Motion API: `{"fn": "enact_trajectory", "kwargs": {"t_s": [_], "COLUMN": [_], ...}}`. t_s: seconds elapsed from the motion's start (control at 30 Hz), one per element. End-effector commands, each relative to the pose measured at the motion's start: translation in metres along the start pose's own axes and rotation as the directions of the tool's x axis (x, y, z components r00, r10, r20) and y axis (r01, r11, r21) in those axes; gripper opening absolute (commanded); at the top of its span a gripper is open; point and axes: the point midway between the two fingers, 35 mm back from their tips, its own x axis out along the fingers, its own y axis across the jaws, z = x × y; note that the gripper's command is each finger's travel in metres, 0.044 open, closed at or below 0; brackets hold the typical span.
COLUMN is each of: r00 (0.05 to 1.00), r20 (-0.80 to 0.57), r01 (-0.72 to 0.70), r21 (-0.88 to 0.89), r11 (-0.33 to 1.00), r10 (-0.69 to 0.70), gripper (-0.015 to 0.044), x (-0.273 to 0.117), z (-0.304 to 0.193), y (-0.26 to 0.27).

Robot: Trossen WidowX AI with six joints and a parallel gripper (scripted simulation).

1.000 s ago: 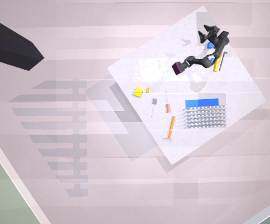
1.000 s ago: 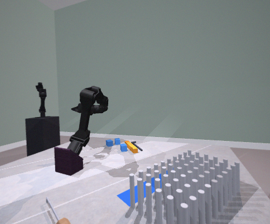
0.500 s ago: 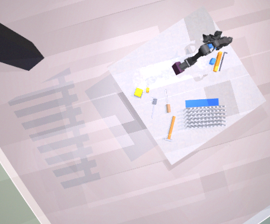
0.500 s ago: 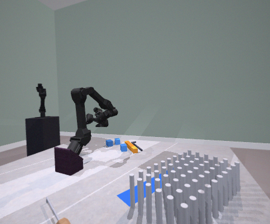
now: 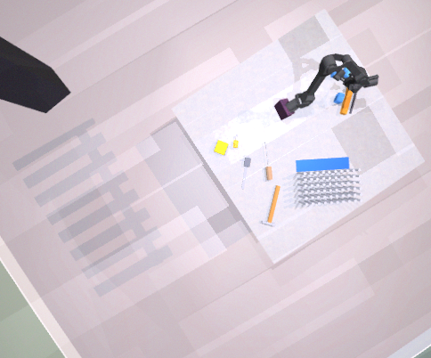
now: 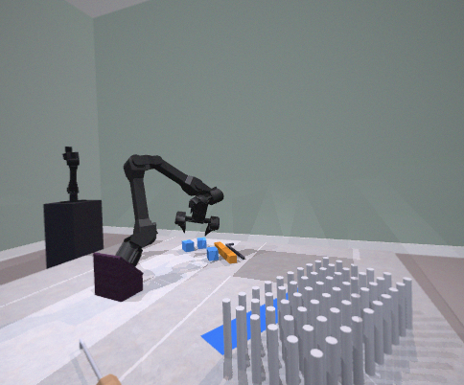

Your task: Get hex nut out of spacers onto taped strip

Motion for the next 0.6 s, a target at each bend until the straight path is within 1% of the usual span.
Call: {"fn": "enact_trajectory", "kwargs": {"t_s": [0.0,0.17,0.37,0.47,0.57], "r00": [0.982,0.918,0.803,0.74,0.642], "r20": [-0.071,-0.156,-0.262,-0.314,-0.386], "r01": [0.183,0.391,0.595,0.672,0.762], "r21": [0.113,0.216,0.32,0.365,0.422], "r11": [0.976,0.895,0.737,0.645,0.491], "r10": [-0.176,-0.364,-0.535,-0.594,-0.663], "gripper": [0.044,0.044,0.044,0.044,0.044], "x": [-0.015,-0.045,-0.086,-0.105,-0.133], "z": [-0.027,-0.058,-0.103,-0.13,-0.168], "y": [-0.047,-0.096,-0.139,-0.154,-0.169]}}
